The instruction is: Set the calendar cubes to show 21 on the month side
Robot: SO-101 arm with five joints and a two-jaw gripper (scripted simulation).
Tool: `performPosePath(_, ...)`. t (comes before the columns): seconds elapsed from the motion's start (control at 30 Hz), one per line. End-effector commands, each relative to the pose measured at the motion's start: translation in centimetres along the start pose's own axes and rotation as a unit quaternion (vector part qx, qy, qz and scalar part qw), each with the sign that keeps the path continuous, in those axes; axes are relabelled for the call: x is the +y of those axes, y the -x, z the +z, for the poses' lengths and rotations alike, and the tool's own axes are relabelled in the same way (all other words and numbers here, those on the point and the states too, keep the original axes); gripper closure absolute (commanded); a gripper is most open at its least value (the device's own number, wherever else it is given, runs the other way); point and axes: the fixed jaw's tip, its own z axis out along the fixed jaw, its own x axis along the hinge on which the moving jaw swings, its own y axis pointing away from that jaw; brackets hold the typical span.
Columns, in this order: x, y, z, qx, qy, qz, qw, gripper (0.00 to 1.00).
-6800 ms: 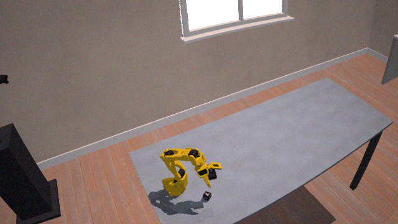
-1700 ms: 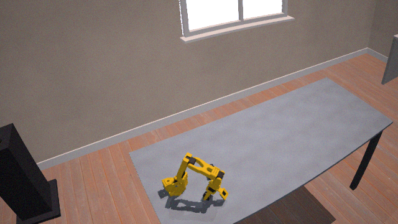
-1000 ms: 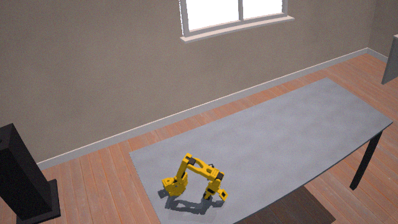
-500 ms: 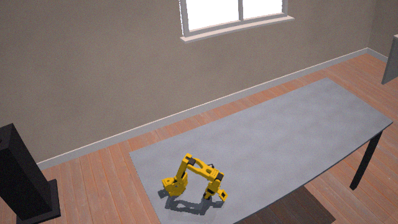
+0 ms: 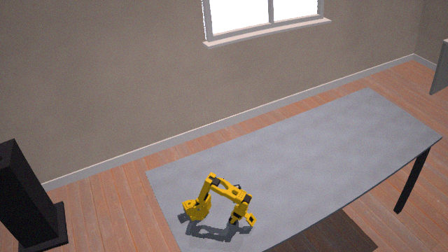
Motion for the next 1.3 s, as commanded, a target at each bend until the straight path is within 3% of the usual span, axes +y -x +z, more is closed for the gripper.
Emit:
performPosePath(0.0, -0.1, 0.5, -0.5, -0.02, 0.003, -0.002, 1.0, 1.0)
performPosePath(0.33, -0.1, 0.4, -1.1, -0.036, 0.004, -0.002, 0.999, 1.0)
performPosePath(0.6, 0.0, -0.4, -3.3, -0.115, 0.008, -0.001, 0.993, 1.0)
performPosePath(0.67, 0.0, -0.4, -3.3, -0.115, 0.008, -0.001, 0.993, 1.0)
performPosePath(0.97, 0.0, -1.6, -5.1, -0.198, 0.014, 0.0, 0.98, 1.0)
performPosePath(1.27, 0.0, -1.7, -5.3, -0.209, 0.015, 0.0, 0.978, 1.0)
